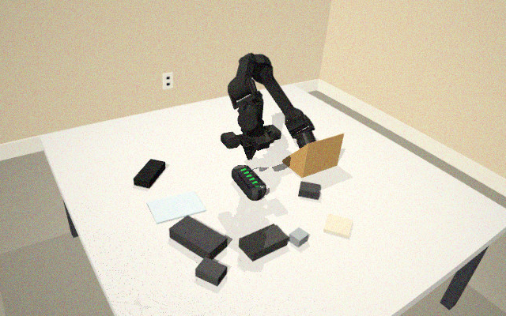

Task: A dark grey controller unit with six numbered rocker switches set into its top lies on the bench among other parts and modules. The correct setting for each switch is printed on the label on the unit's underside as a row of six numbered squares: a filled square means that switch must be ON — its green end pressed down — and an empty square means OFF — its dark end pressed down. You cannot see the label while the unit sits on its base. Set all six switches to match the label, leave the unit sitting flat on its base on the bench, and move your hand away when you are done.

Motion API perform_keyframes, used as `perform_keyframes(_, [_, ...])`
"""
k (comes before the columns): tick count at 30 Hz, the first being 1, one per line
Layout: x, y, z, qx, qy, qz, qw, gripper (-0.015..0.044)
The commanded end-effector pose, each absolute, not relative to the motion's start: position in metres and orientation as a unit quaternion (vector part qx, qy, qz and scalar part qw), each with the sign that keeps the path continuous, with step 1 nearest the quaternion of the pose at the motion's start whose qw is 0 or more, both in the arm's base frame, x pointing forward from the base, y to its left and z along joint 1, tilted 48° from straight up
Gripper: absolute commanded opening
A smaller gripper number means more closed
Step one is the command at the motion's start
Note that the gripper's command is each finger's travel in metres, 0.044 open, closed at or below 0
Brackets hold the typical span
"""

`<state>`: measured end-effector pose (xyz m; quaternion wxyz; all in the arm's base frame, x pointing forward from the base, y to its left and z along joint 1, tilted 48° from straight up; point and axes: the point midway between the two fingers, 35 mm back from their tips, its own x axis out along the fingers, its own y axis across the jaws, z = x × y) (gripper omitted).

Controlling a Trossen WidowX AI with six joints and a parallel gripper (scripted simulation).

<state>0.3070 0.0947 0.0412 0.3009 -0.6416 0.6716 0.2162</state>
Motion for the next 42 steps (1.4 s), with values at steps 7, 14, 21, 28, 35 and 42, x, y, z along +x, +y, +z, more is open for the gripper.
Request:
perform_keyframes(7, [0.306,0.095,0.041,-0.639,0.673,0.216,0.302,0.0000])
perform_keyframes(14, [0.307,0.095,0.041,-0.641,0.672,0.216,0.301,0.0184])
perform_keyframes(21, [0.307,0.095,0.041,-0.641,0.672,0.216,0.301,0.0368])
perform_keyframes(28, [0.305,0.093,0.039,-0.642,0.672,0.216,0.301,0.0387])
perform_keyframes(35, [0.282,0.075,0.015,-0.643,0.672,0.215,0.298,0.0204])
perform_keyframes(42, [0.261,0.059,-0.003,-0.643,0.673,0.214,0.295,0.0020])
